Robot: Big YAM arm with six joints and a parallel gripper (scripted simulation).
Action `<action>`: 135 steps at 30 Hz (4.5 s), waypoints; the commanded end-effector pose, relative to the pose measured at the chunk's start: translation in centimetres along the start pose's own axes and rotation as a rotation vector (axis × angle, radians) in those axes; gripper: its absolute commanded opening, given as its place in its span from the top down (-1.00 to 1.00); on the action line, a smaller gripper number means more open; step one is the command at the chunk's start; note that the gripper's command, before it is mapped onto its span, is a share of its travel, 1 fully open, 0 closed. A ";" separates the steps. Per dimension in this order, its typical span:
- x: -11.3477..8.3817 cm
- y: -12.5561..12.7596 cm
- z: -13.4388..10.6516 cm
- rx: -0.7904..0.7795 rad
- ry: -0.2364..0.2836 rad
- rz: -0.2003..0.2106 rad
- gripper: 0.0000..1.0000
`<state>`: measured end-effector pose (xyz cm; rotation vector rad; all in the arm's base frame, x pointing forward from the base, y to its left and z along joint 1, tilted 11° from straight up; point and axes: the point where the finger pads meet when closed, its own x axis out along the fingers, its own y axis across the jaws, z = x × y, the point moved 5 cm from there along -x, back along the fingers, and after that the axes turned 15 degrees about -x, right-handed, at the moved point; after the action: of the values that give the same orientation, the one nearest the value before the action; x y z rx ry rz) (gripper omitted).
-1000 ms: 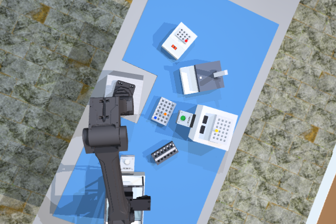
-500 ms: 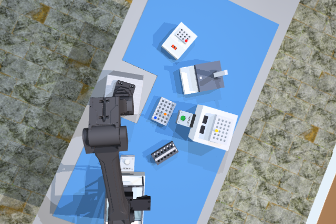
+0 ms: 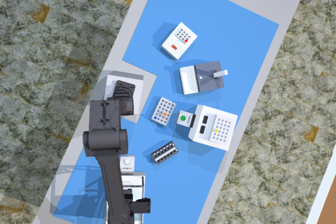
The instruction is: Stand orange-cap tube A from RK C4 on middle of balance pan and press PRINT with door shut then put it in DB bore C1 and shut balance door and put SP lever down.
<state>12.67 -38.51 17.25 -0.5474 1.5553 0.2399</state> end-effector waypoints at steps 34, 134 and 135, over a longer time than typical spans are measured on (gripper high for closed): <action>-1.1 -5.0 -1.7 0.000 0.004 -0.030 0.88; -1.1 -12.9 -3.8 0.000 0.008 -0.048 0.88; -1.1 -12.9 -3.8 0.000 0.008 -0.048 0.88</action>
<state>15.22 -48.77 19.31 -0.5426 1.5564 0.2448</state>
